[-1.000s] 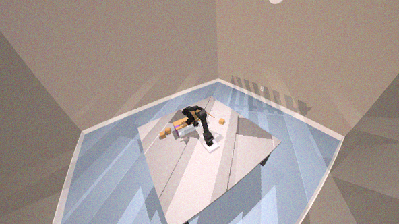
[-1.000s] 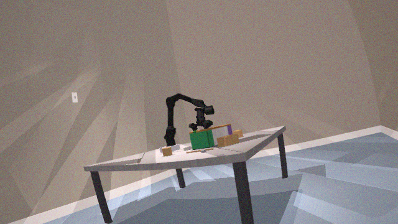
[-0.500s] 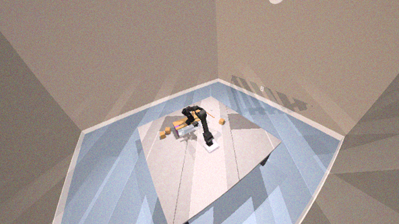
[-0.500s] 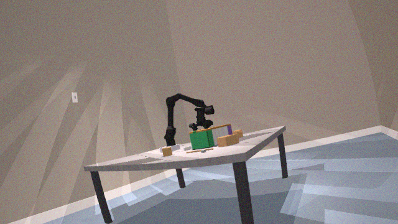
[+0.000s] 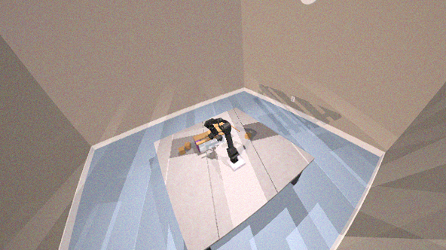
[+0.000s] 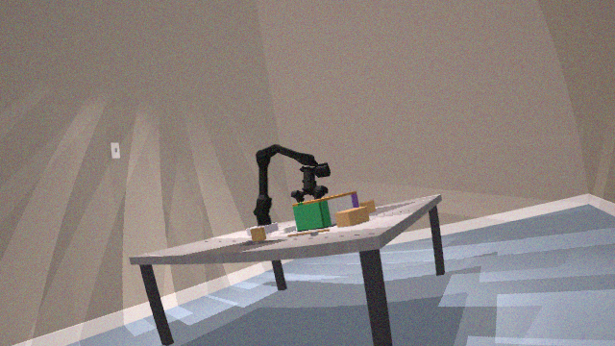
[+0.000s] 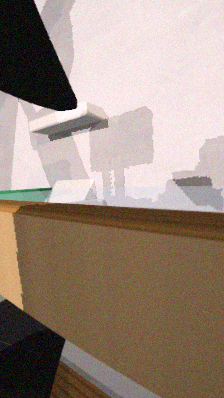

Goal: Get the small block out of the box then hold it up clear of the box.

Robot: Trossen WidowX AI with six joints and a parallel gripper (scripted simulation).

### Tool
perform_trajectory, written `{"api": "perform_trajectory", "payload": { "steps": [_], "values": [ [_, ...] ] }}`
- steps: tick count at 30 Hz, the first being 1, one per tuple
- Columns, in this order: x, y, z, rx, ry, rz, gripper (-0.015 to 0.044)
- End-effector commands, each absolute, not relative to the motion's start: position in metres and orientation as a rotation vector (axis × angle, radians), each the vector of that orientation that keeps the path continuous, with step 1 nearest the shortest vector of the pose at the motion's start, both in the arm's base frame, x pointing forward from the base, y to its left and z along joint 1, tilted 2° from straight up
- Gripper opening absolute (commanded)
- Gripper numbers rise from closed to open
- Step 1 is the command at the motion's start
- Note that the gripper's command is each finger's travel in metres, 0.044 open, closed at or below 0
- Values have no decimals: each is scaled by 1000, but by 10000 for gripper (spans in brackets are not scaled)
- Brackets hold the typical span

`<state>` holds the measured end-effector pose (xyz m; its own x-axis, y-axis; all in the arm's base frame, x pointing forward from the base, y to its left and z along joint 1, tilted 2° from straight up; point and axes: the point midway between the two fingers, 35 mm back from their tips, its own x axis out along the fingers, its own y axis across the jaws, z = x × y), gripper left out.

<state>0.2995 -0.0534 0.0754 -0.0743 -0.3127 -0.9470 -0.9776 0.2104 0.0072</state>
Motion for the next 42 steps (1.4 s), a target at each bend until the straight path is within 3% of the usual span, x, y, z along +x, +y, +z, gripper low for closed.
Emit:
{"api": "perform_trajectory", "payload": {
  "steps": [1,42],
  "values": [
    [299,-58,76,-1266,1566,908,400],
    [290,-99,75,-1268,1569,906,400]
  ]
}}
